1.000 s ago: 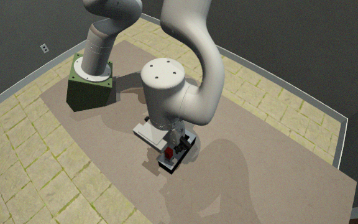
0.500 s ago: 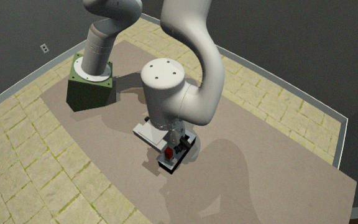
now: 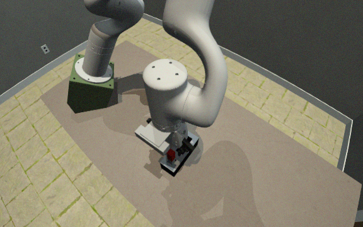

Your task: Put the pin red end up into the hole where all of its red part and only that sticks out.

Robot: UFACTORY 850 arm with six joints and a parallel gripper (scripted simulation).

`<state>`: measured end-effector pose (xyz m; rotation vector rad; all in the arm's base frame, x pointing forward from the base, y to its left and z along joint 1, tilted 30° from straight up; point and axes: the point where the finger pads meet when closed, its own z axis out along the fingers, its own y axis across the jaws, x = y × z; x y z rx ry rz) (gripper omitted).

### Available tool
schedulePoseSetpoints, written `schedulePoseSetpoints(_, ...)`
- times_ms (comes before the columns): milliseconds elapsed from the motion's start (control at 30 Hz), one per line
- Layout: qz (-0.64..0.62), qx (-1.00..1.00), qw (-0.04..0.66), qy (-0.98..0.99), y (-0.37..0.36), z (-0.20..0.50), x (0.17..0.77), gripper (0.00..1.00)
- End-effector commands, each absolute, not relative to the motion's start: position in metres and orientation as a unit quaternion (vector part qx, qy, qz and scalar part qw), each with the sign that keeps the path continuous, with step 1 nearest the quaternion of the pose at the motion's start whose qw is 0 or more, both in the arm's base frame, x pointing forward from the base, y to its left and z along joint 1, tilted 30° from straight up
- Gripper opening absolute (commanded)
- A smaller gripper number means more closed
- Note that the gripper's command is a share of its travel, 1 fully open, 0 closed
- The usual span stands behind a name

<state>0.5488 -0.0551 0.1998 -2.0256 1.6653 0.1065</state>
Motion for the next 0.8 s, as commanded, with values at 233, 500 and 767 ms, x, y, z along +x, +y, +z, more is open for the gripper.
schedulePoseSetpoints(233, 0.038, -0.746, 0.256, 0.613, -0.056, 0.201, 0.549, 1.0)
schedulePoseSetpoints(500, 0.038, -0.746, 0.256, 0.613, -0.056, 0.201, 0.549, 1.0)
schedulePoseSetpoints(767, 0.038, -0.746, 0.256, 0.613, -0.032, 0.153, 0.561, 1.0)
